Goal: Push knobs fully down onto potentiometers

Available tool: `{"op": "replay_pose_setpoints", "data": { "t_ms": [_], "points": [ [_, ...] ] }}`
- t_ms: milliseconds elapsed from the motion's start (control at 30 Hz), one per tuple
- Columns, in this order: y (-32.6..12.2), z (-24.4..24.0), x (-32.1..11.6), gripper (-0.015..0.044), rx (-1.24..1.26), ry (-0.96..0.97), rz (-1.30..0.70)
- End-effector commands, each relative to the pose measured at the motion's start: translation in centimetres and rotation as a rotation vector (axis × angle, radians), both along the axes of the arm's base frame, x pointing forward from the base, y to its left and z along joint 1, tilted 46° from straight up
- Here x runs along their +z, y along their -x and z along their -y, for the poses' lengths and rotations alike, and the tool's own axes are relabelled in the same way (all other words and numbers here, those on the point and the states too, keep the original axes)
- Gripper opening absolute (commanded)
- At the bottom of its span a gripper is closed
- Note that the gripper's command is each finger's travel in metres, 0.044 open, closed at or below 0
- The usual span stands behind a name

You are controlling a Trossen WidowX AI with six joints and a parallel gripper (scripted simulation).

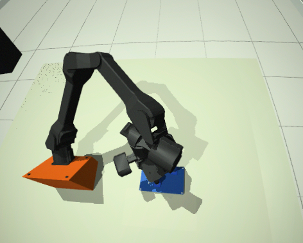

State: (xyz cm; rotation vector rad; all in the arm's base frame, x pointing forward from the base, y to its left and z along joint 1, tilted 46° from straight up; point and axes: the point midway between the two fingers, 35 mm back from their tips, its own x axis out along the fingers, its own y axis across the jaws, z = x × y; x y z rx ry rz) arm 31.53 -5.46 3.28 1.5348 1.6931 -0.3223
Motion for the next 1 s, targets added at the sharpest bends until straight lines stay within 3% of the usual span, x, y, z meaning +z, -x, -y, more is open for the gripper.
{"op": "replay_pose_setpoints", "data": {
  "t_ms": [0,967],
  "points": [
    [0.0,-0.4,-0.3,0.0000,-0.005,-0.005,-0.005],
    [-0.1,-1.7,-1.5,0.0000,-0.004,-0.006,-0.004]
  ]
}}
